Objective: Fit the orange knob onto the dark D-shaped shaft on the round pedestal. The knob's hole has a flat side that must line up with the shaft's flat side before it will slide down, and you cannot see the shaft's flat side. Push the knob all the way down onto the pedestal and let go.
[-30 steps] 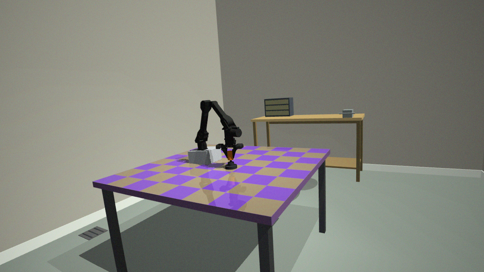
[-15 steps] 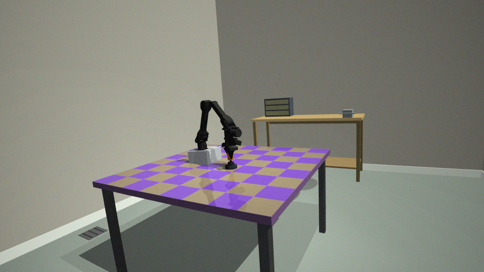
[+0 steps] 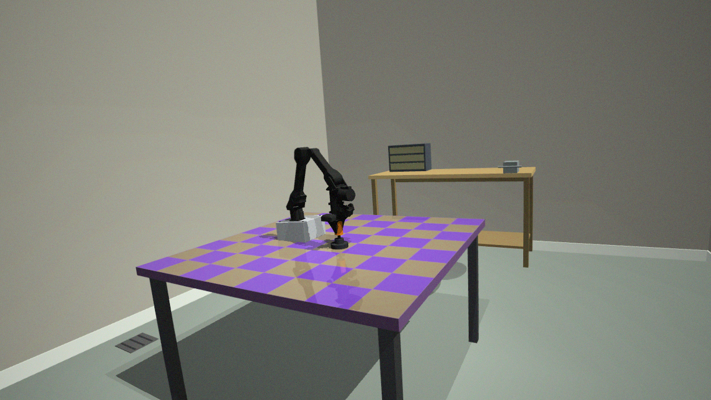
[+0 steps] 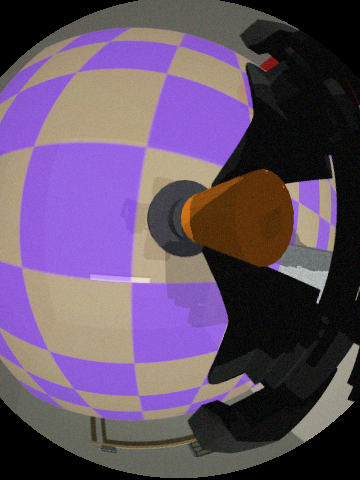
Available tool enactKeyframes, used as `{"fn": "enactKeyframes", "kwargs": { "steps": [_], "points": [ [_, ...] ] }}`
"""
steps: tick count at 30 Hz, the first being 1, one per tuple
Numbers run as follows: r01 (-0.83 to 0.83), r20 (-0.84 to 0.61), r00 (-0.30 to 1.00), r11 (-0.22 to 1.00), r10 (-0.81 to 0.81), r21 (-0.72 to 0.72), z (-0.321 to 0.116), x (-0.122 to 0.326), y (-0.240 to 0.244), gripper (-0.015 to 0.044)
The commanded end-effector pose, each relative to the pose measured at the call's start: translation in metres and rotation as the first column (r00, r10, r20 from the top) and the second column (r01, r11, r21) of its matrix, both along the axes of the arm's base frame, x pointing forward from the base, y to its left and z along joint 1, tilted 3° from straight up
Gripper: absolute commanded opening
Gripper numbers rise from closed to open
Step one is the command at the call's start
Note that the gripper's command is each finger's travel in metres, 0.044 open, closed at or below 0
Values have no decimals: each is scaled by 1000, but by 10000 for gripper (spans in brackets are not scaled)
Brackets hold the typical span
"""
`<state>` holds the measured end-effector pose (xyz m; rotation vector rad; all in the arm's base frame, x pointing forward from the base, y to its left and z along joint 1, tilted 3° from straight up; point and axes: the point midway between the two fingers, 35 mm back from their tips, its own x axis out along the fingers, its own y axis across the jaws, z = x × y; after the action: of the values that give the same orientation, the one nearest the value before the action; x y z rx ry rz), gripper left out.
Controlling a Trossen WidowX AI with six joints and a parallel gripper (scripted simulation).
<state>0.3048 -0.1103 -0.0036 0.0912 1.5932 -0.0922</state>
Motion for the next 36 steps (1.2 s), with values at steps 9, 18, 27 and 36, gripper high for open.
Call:
{"fn": "enactKeyframes", "kwargs": {
  "steps": [9,18,27,36],
  "points": [
    [278,-1,961,961,-278,-11,-1,-4,2,0],
    [278,-1,961,961,-278,-11,-1,-1,0,0],
    [278,0,961,961,-278,-11,-3,2,-2,0],
    [278,0,961,961,-278,-11,-3,1,-1,0]
  ]
}}
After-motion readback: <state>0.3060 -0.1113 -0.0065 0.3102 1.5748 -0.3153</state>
